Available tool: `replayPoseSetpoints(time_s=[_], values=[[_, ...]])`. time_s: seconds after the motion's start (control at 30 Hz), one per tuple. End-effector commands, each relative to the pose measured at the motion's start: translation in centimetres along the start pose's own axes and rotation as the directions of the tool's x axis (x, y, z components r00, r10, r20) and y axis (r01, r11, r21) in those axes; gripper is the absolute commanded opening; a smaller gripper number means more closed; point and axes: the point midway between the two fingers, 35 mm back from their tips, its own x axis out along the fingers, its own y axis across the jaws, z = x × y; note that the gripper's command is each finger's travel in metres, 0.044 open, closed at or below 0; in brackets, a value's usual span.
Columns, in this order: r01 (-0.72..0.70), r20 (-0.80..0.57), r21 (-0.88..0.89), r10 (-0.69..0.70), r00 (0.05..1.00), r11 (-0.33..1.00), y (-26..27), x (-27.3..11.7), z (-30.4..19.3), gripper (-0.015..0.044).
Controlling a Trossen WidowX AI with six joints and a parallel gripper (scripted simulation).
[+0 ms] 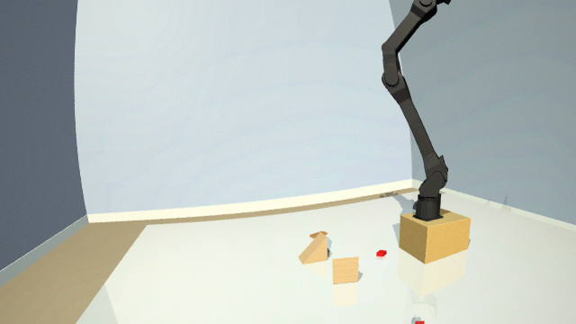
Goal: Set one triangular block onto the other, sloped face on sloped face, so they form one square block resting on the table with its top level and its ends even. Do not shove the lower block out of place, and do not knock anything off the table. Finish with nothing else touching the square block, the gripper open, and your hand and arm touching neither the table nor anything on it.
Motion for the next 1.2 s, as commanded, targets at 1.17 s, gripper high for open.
replayPoseSetpoints(time_s=[1.17], values=[[0.816,-0.027,0.575,-0.999,-0.044,-0.051,-22.7,-39.6,-7.4,0.044]])
